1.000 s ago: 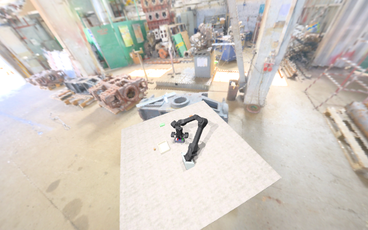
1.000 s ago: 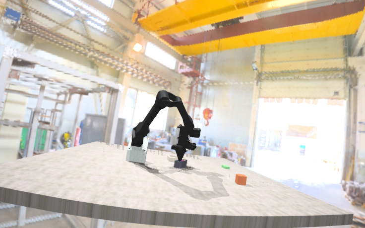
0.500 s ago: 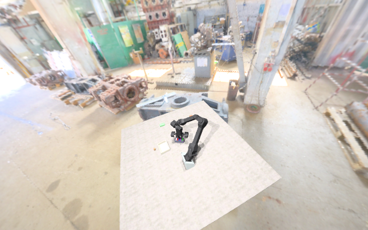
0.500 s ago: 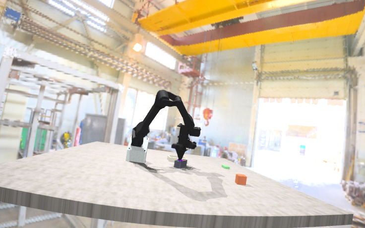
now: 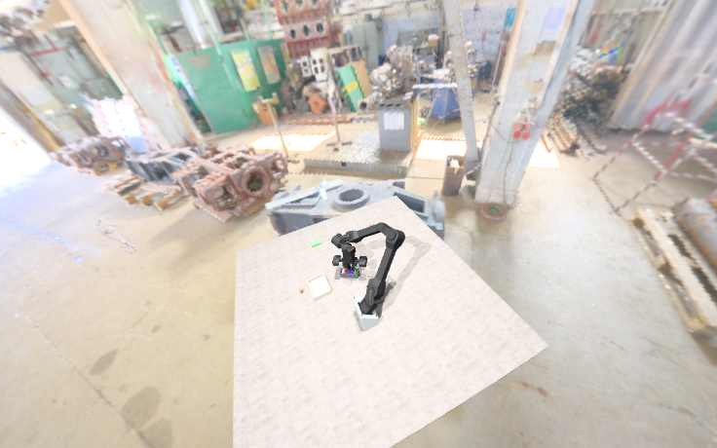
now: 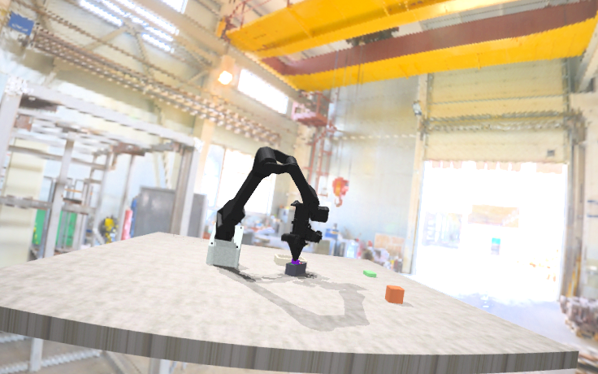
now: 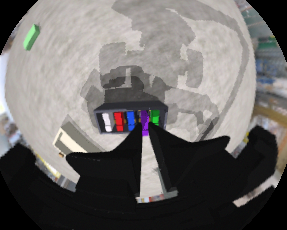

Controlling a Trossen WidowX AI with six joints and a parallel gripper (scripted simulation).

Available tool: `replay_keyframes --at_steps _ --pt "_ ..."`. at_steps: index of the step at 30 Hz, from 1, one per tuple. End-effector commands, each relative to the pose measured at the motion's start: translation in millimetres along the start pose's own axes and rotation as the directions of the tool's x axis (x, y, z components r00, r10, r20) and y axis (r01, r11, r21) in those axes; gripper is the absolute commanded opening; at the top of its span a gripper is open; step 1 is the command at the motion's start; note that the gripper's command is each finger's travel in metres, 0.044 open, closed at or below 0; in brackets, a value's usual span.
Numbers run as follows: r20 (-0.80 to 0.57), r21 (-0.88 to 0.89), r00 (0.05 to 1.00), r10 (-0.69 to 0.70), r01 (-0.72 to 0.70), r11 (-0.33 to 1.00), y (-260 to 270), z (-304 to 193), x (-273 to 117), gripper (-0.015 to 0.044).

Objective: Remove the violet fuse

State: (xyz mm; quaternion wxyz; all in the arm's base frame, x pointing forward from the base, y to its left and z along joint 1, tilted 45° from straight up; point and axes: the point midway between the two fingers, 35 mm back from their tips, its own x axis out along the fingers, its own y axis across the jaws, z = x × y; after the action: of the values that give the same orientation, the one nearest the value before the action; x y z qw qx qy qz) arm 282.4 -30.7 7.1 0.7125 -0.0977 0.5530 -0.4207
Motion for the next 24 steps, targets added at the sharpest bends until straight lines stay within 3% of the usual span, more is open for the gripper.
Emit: replay_keyframes --at_steps 1,24 --pt "0.000 0.004 1.000 0.005 -0.005 1.000 1.0 0.2 -3.3 0.0000" --pt "0.000 0.002 1.000 0.004 -0.004 1.000 0.8 0.1 -14.7 0.0000"
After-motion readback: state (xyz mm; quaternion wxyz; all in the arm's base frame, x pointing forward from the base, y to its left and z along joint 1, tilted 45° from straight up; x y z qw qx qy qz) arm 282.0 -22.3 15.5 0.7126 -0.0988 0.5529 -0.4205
